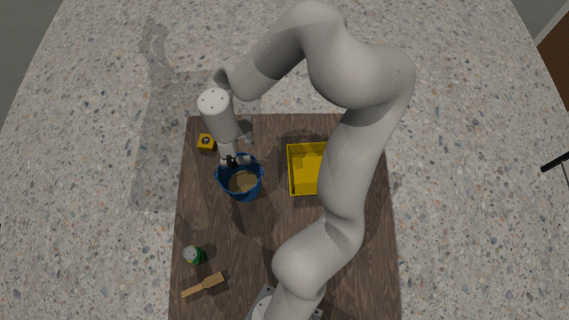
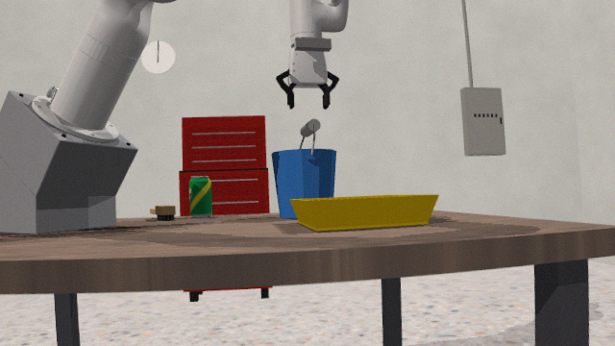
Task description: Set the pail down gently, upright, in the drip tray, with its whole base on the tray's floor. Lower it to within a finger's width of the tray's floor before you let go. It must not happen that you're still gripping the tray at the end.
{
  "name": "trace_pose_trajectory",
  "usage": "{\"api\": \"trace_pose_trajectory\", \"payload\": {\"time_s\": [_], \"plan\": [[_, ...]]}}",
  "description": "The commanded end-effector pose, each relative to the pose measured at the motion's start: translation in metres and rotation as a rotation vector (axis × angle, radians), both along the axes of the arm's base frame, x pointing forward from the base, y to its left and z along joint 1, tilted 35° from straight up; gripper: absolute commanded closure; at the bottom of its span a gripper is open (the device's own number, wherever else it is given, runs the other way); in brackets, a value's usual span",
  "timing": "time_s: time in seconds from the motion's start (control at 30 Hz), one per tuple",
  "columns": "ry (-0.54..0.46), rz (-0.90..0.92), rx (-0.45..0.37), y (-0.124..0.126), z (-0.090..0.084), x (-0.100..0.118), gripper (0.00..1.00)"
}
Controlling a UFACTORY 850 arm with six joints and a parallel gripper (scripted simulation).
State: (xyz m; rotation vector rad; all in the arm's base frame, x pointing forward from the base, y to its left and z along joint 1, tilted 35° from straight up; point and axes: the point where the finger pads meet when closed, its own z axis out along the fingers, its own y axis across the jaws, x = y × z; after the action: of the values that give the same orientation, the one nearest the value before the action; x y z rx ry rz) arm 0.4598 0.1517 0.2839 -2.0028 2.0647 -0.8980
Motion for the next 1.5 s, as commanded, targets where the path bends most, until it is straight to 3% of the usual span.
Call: {"api": "trace_pose_trajectory", "payload": {"time_s": [0.0, 0.87, 1.47], "plan": [[-0.002, 0.0, 0.001, -0.002, -0.005, 0.004, 0.0], [-0.002, 0.0, 0.001, -0.017, -0.045, 0.028, 0.0], [-0.002, 0.0, 0.001, -0.02, -0.051, 0.031, 0.0]]}}
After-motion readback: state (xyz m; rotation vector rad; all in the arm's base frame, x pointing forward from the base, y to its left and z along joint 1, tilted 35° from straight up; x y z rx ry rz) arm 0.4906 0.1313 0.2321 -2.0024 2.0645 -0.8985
